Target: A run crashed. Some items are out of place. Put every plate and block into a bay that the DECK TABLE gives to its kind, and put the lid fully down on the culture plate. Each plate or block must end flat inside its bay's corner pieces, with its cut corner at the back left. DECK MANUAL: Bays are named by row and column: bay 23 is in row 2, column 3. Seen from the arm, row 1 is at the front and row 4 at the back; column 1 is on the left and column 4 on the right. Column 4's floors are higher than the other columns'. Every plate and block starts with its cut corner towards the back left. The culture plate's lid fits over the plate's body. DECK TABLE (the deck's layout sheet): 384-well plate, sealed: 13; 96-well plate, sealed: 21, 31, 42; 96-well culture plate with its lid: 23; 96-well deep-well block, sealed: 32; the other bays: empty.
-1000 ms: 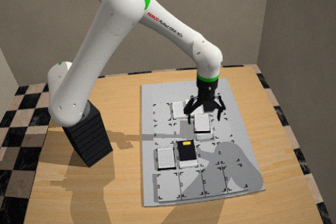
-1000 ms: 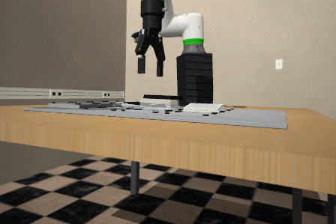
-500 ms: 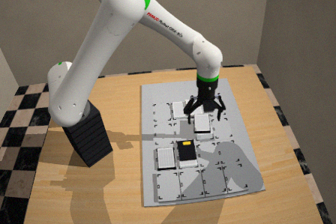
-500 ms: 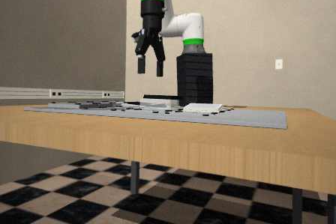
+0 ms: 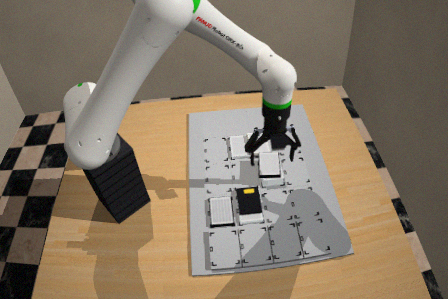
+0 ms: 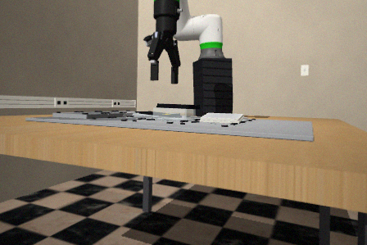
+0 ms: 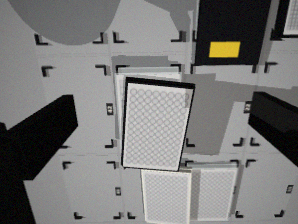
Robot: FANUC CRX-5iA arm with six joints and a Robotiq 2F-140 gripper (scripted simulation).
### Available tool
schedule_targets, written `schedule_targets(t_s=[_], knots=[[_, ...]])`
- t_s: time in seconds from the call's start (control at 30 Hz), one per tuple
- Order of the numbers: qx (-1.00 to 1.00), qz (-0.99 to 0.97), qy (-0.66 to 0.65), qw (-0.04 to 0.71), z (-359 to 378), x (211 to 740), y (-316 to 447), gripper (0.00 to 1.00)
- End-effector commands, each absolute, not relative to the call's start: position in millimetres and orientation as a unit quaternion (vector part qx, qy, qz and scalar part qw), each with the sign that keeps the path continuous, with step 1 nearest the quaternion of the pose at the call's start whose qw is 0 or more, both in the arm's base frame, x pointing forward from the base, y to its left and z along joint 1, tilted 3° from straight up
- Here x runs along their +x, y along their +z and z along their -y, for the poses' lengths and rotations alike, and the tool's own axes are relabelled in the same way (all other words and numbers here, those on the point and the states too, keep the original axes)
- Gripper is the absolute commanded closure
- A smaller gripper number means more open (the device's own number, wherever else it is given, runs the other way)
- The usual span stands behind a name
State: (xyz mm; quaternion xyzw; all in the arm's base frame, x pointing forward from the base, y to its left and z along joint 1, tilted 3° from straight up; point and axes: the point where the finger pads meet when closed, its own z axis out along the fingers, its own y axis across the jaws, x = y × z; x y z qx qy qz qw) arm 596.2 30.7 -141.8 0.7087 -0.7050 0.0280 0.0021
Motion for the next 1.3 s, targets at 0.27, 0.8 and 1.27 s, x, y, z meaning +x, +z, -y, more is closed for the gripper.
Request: schedule_targets(t_s=[0.27,0.8,1.27], knots=[[0.709,0.705,0.029,0.001,-31,613,-140,0.00],[0.709,0.705,0.029,0.001,-31,669,-138,0.00],[0.709,0.705,0.029,0.001,-31,704,-136,0.00]])
